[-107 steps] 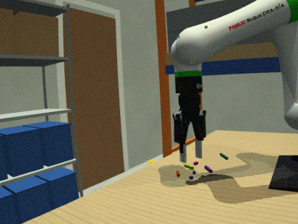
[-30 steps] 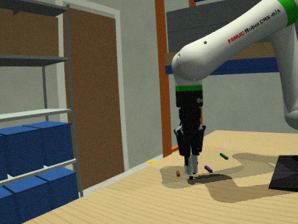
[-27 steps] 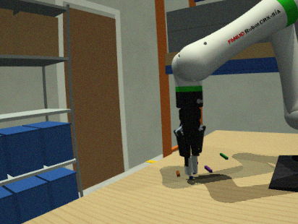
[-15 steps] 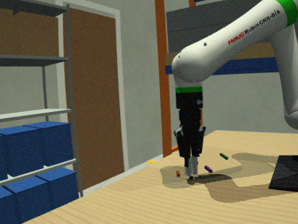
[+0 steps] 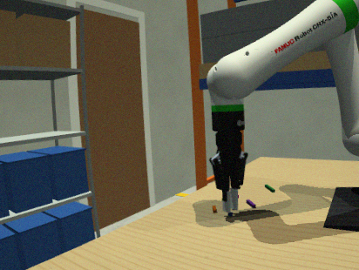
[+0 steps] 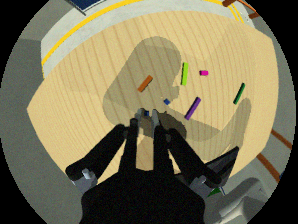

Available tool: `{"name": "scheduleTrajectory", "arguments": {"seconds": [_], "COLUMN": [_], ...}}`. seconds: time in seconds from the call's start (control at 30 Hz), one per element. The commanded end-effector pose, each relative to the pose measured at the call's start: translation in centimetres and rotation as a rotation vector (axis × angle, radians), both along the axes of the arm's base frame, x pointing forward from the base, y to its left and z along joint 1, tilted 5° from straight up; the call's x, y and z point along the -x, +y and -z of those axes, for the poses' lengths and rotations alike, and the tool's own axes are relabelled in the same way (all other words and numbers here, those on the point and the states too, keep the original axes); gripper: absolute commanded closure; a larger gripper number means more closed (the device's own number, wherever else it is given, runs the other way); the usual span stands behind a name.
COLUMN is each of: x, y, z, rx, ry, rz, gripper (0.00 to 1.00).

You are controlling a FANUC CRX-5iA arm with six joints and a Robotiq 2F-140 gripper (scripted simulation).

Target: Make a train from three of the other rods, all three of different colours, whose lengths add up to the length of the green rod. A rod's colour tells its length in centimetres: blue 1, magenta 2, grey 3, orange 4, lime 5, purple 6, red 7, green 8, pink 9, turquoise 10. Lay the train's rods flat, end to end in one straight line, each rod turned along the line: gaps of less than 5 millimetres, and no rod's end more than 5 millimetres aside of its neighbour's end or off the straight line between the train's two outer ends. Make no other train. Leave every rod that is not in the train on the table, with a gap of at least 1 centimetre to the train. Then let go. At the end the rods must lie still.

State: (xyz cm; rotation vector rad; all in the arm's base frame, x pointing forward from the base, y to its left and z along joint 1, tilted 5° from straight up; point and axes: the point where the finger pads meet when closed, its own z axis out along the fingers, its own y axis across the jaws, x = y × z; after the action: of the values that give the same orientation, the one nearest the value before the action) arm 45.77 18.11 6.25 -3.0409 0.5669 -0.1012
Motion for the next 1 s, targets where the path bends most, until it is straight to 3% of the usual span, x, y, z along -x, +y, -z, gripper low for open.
{"name": "scheduleTrajectory", "arguments": {"seconds": [0.0, 0.97], "x": [-0.02, -0.04], "y": [0.01, 0.02], "z": [-0.02, 0.33], "rx": [0.000, 0.000], "ry": [0.000, 0.000], "rz": [0.000, 0.000], "gripper": [0.85, 0.85]}}
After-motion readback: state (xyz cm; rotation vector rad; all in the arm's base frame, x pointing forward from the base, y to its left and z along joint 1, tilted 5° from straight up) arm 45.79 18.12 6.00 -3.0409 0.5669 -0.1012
